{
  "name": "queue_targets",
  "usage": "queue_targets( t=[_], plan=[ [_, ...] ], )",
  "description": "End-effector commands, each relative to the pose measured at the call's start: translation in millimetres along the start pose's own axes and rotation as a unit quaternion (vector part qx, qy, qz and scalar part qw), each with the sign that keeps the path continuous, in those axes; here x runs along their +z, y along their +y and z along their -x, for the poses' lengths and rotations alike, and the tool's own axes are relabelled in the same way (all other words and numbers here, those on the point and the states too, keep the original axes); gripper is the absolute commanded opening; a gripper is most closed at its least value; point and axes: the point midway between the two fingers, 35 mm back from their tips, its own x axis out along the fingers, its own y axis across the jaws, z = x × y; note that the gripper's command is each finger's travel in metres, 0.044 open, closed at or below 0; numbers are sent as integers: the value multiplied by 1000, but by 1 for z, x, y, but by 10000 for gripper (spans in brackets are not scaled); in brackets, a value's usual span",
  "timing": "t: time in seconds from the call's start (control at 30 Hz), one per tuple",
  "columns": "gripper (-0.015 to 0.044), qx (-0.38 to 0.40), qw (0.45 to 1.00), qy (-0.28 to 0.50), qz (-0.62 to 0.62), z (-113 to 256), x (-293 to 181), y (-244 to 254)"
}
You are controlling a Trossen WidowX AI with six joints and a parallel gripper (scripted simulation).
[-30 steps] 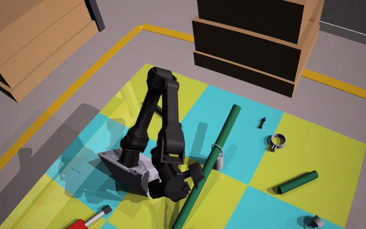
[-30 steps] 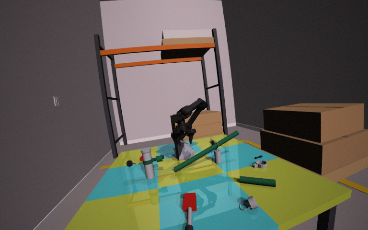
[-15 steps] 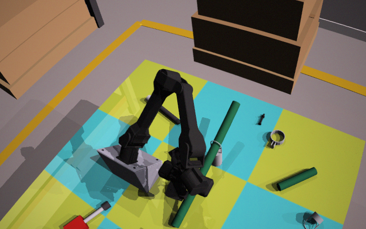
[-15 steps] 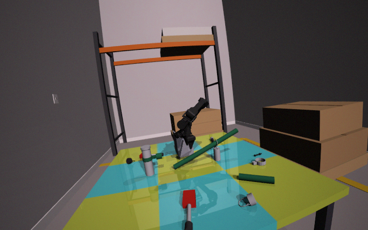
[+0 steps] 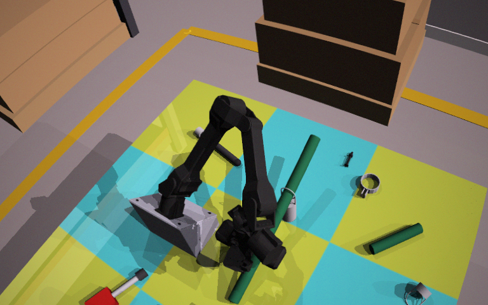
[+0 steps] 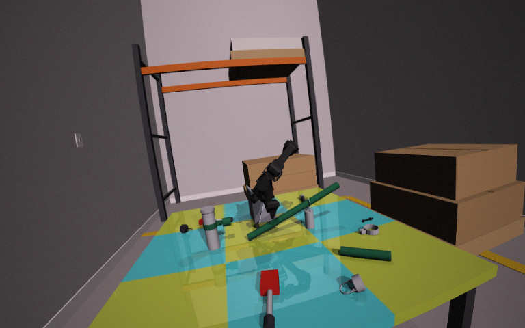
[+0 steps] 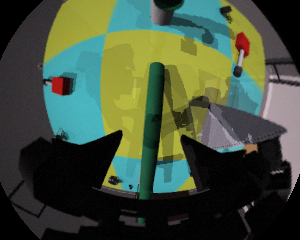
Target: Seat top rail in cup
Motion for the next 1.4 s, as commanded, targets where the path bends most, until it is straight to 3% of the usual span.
queue_targets(
  t=[0.0,1.37],
  plan=[
    [440,0,1000,3,-5,-10,0,-1],
    [440,0,1000,4,-5,-72,-1,-1]
  ],
)
